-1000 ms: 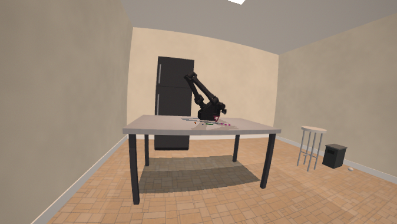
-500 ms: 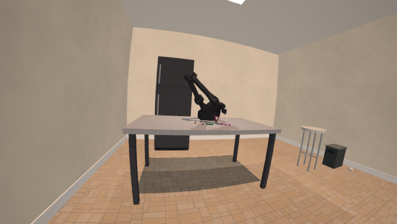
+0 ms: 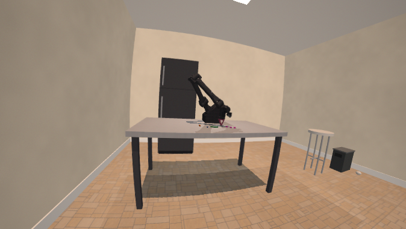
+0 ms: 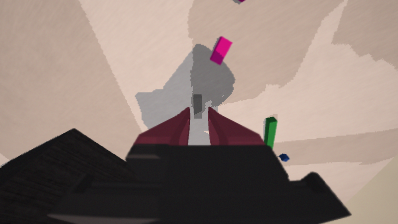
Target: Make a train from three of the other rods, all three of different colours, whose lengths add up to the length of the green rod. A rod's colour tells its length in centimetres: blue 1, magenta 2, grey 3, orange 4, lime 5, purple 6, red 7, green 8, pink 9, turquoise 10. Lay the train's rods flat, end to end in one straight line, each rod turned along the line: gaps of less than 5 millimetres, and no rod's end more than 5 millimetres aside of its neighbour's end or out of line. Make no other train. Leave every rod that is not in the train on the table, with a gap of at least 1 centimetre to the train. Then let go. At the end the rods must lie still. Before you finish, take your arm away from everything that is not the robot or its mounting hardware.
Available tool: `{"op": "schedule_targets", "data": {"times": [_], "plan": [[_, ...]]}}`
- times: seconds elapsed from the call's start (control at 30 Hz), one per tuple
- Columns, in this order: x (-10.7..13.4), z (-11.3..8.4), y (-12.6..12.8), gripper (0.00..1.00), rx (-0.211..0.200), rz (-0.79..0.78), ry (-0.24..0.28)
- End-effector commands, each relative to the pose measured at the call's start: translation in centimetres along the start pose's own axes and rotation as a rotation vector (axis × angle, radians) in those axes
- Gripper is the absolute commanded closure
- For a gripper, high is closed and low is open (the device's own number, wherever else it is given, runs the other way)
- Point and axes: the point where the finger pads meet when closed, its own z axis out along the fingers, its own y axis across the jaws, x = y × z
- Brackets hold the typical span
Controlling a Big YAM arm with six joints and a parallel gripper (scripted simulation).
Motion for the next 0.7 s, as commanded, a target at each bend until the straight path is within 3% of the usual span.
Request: {"op": "schedule_targets", "data": {"times": [0.0,0.1,0.13,0.33,0.67], "plan": [[0.1,0.7,-0.1,0.77,-0.004,-0.007,0.001],[0.1,0.8,-0.2,0.77,-0.003,-0.006,0.000],[-0.2,0.3,-1.2,0.77,0.012,0.014,-0.016],[0.0,1.2,-0.3,0.77,-0.003,-0.005,-0.001],[-0.1,0.7,-0.7,0.77,0.007,-0.003,-0.009]]}}
